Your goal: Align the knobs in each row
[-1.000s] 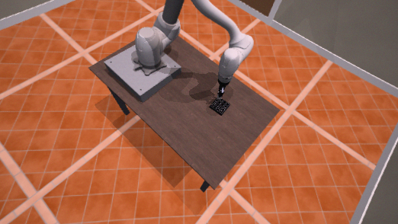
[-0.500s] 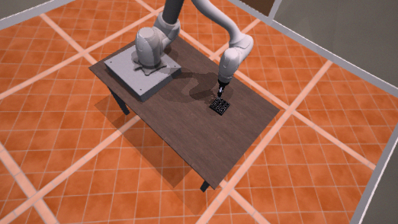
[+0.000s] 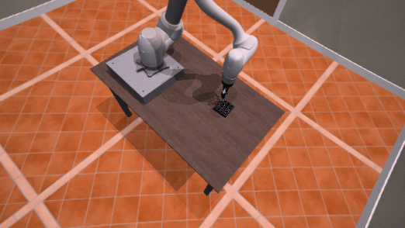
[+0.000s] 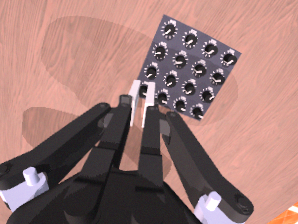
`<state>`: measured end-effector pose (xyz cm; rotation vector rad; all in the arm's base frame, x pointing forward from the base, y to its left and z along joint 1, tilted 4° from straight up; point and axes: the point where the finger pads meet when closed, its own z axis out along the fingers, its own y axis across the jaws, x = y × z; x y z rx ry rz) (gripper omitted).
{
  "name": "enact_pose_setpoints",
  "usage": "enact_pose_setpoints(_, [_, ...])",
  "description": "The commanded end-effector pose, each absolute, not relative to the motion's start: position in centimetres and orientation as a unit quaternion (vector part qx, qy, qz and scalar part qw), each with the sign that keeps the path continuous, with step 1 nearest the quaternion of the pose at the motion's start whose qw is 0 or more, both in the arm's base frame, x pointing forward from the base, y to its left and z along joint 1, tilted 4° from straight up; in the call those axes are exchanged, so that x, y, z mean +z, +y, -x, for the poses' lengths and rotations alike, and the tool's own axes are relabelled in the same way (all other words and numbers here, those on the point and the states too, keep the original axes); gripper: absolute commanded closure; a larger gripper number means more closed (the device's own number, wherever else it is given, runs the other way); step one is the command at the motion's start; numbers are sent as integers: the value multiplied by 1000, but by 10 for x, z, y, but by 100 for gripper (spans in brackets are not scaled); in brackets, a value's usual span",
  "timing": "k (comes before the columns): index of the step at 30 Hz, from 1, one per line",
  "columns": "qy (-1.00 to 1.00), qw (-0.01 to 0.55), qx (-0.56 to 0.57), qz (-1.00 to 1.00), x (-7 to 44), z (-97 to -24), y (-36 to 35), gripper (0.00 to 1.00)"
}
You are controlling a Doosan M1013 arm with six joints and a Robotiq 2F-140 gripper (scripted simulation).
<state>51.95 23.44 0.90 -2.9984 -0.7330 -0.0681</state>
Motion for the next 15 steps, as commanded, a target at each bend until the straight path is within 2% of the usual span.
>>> enact_pose_setpoints(1, [-237, 27, -22, 971, 9, -519, 234, 95])
enact_pose_setpoints(9, [-237, 27, -22, 971, 9, -519, 234, 95])
enact_pose_setpoints(10, [-237, 27, -22, 971, 9, -519, 234, 88])
enact_pose_setpoints(15, [-237, 27, -22, 971, 9, -519, 234, 88])
